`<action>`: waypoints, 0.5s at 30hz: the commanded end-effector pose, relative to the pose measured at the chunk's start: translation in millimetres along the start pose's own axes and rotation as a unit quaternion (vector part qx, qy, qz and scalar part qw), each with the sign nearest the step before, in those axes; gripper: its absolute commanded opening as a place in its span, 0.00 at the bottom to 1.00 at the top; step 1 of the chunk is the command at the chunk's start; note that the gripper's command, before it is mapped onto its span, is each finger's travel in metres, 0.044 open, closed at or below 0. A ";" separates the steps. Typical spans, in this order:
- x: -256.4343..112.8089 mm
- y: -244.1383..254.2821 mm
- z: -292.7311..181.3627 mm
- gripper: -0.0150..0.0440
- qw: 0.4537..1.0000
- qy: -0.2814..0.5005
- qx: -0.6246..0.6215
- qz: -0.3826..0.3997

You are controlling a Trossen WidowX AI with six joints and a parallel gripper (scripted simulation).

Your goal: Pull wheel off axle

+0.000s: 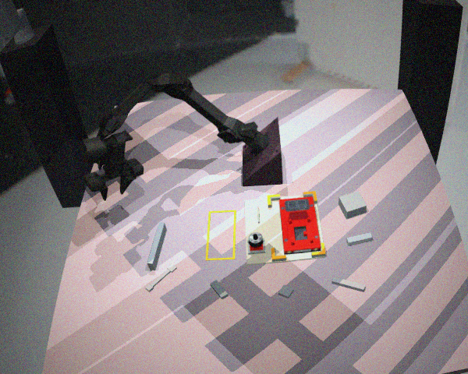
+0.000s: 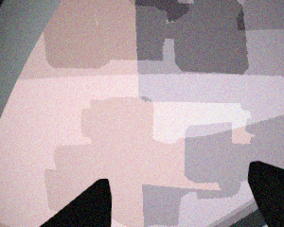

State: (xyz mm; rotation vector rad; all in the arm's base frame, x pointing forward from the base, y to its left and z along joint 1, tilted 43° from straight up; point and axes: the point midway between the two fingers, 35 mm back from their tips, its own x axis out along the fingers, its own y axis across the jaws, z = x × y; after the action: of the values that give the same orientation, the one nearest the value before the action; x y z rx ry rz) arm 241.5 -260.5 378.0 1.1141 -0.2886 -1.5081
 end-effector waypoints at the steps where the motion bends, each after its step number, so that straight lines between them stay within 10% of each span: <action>1: 8.1 -11.9 -72.2 0.76 0.997 0.050 -0.048 -0.029; 15: -17.5 -91.0 -248.9 0.76 0.964 0.130 -0.209 -0.096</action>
State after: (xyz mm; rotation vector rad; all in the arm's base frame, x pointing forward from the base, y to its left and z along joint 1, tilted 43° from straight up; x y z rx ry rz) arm 357.4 -158.3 234.5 1.0581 0.1943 -1.4775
